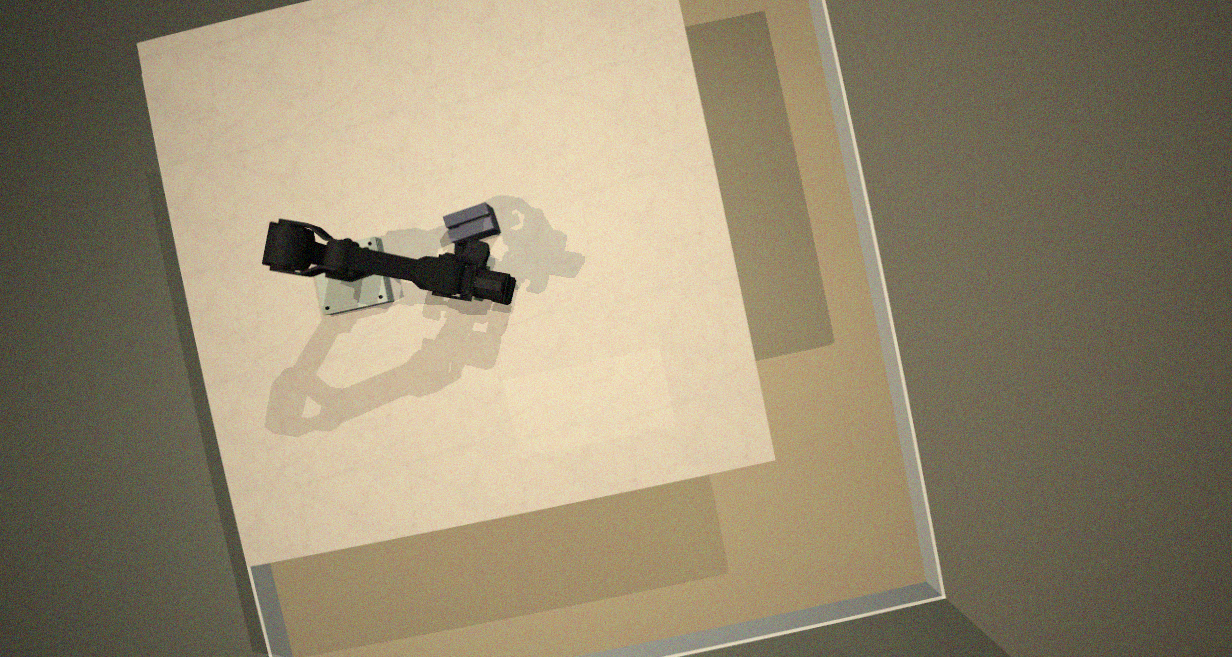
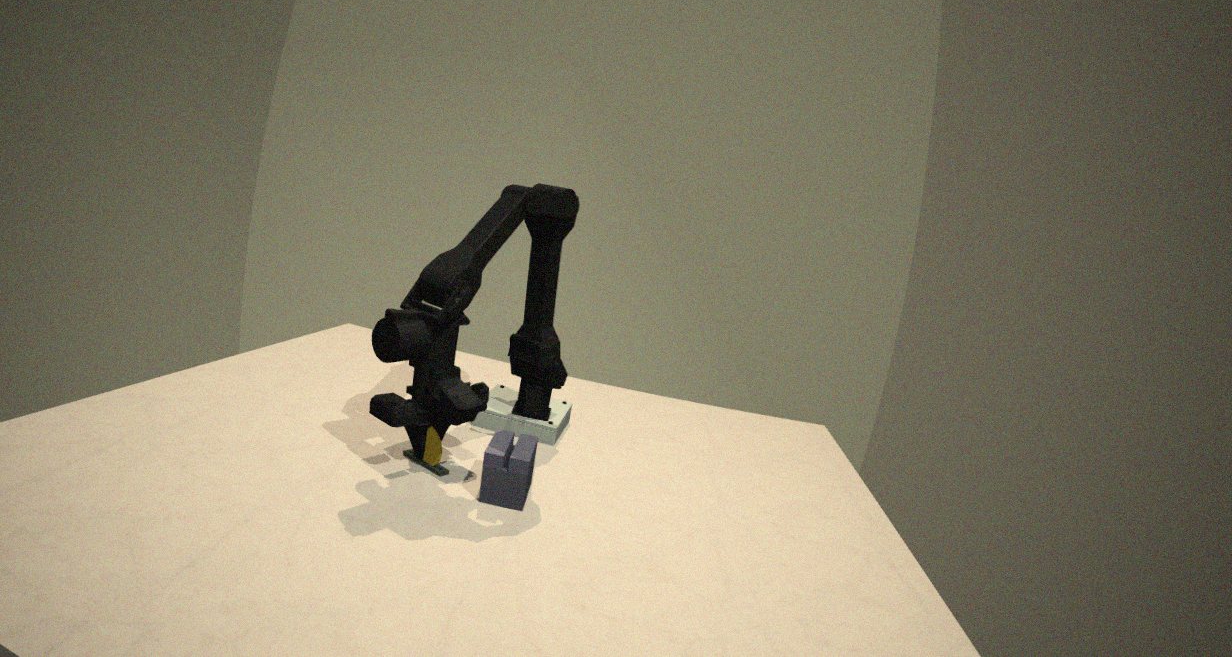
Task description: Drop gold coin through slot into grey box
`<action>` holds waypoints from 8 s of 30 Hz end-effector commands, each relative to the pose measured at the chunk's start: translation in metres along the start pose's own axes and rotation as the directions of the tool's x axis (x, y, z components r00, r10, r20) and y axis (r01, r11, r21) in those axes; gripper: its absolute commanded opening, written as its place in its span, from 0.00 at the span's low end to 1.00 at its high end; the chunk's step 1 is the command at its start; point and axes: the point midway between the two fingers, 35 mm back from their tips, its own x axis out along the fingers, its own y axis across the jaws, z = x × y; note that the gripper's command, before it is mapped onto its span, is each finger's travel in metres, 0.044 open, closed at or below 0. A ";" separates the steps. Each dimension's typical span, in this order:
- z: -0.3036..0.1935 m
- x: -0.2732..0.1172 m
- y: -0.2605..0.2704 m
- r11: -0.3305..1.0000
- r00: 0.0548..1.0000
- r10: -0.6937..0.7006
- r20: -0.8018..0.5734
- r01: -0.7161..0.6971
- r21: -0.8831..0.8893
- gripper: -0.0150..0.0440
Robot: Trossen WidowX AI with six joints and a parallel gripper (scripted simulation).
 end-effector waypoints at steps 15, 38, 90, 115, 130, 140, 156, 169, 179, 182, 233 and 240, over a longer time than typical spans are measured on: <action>0.000 -0.001 -0.001 0.999 1.000 -0.008 0.001 0.008 0.038 0.25; 0.000 -0.057 -0.005 1.000 1.000 -0.005 0.001 0.005 0.020 0.25; 0.002 -0.095 0.006 0.526 1.000 0.000 0.003 -0.002 0.850 0.25; 0.055 -0.096 0.014 0.535 1.000 -0.003 0.005 -0.003 0.845 0.25; 0.092 -0.096 0.026 0.530 1.000 0.000 0.011 -0.010 0.848 0.25; 0.116 -0.096 0.037 0.526 1.000 0.002 0.015 -0.014 0.850 0.25; 0.121 -0.096 0.040 0.530 1.000 0.004 0.019 -0.018 0.848 0.25; 0.127 -0.096 0.044 0.523 1.000 0.004 0.019 -0.019 0.852 0.25; 0.126 -0.096 0.043 0.527 1.000 0.003 0.019 -0.018 0.850 0.25; 0.126 -0.095 0.043 0.527 1.000 0.003 0.019 -0.018 0.850 0.25; 0.126 -0.079 0.043 0.527 1.000 0.003 0.019 -0.018 0.850 0.53; 0.126 -0.096 0.043 0.527 1.000 0.003 0.019 -0.018 0.850 0.79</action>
